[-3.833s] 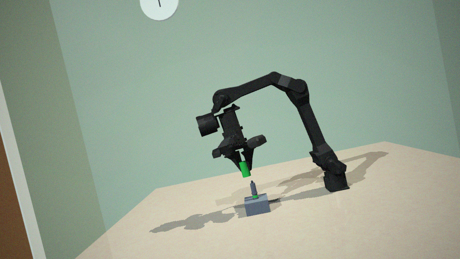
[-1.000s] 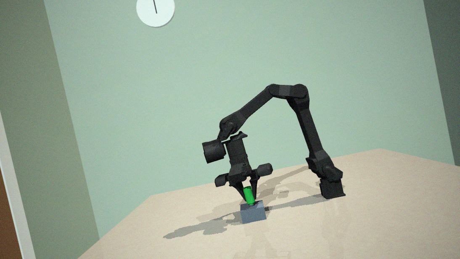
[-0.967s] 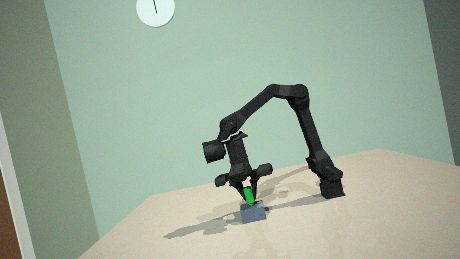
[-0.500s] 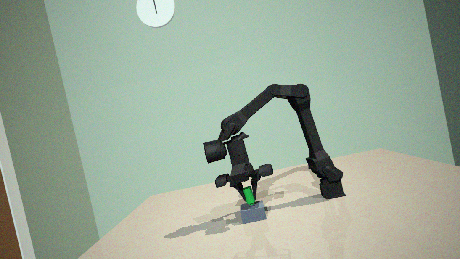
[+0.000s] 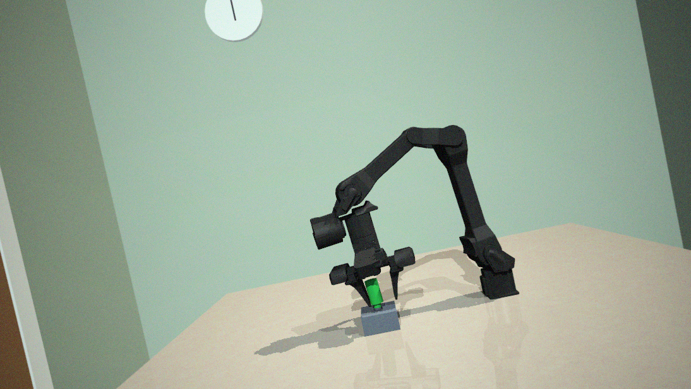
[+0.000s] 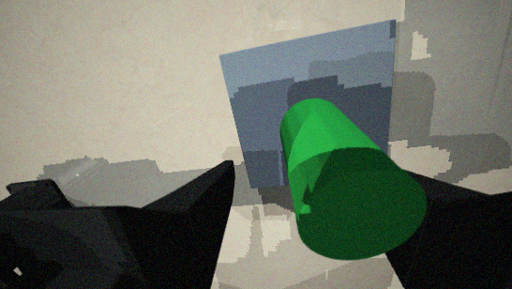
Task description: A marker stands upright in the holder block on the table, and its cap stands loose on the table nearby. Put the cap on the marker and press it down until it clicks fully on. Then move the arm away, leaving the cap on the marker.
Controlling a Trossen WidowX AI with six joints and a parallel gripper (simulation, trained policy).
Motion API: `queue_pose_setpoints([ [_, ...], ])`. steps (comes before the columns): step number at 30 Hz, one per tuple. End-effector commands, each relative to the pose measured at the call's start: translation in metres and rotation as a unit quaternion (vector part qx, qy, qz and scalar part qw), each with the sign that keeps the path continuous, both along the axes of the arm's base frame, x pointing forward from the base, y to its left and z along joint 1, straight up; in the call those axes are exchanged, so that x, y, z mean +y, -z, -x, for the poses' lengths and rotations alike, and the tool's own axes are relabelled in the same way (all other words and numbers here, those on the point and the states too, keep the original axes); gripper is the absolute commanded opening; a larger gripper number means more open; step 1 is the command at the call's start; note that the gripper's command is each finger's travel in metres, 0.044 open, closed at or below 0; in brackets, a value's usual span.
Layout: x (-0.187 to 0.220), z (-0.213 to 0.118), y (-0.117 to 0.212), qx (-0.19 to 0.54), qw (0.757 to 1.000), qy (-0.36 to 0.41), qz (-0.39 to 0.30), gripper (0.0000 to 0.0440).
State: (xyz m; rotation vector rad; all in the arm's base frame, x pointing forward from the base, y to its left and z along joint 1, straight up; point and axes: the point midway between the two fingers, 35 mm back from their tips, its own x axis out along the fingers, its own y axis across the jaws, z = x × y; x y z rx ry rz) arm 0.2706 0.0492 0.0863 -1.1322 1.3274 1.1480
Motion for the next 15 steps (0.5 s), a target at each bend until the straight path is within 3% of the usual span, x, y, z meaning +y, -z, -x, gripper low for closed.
queue_pose_setpoints([
  [1, 0.001, 0.005, -0.004, -0.006, 1.0, -0.008, -0.006, 0.0385],
  [4, 0.002, 0.005, -0.007, -0.017, 1.0, -0.012, -0.009, 0.044],
  [15, 0.006, -0.003, -0.04, -0.068, 0.997, -0.021, -0.023, 0.044],
])
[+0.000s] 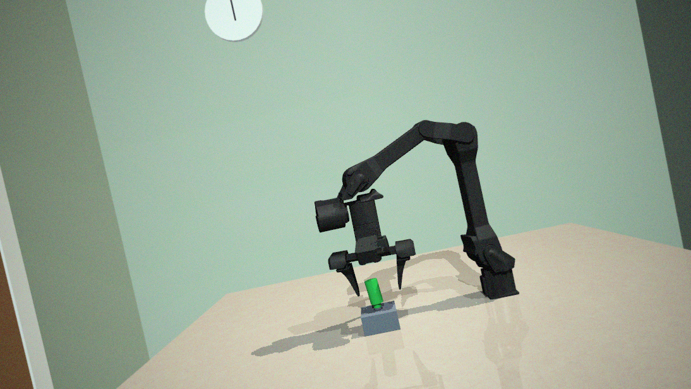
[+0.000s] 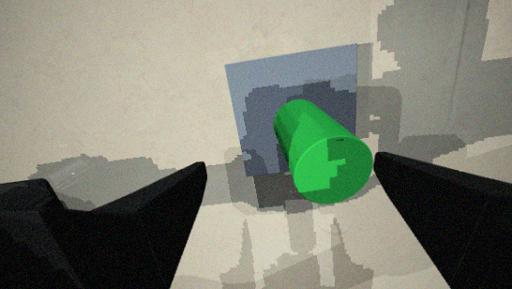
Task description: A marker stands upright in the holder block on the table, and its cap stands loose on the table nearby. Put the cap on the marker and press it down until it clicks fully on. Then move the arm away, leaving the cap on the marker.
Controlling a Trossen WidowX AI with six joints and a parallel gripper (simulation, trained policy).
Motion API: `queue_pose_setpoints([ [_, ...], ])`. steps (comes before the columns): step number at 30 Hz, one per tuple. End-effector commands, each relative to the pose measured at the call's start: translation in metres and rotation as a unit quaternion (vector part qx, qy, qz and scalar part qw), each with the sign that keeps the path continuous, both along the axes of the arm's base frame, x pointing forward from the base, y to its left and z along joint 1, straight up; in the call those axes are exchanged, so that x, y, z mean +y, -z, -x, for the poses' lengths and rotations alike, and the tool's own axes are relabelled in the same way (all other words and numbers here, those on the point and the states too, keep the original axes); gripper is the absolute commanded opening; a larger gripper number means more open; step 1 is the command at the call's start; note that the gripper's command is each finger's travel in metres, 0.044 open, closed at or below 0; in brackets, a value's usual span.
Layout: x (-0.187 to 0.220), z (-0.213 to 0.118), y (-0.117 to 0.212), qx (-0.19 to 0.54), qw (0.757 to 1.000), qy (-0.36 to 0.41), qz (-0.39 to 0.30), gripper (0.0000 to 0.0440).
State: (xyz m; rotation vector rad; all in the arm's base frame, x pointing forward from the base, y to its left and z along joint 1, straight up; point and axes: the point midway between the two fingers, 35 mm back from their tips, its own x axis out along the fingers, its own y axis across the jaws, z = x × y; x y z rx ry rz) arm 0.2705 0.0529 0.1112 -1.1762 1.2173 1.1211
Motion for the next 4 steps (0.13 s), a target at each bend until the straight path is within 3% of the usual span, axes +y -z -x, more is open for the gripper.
queue_pose_setpoints([
  [1, 0.0022, -0.0037, -0.019, -0.023, 1.0, -0.006, -0.008, 0.044],
  [4, 0.0025, -0.0043, -0.0273, -0.032, 0.999, -0.012, -0.011, 0.044],
])
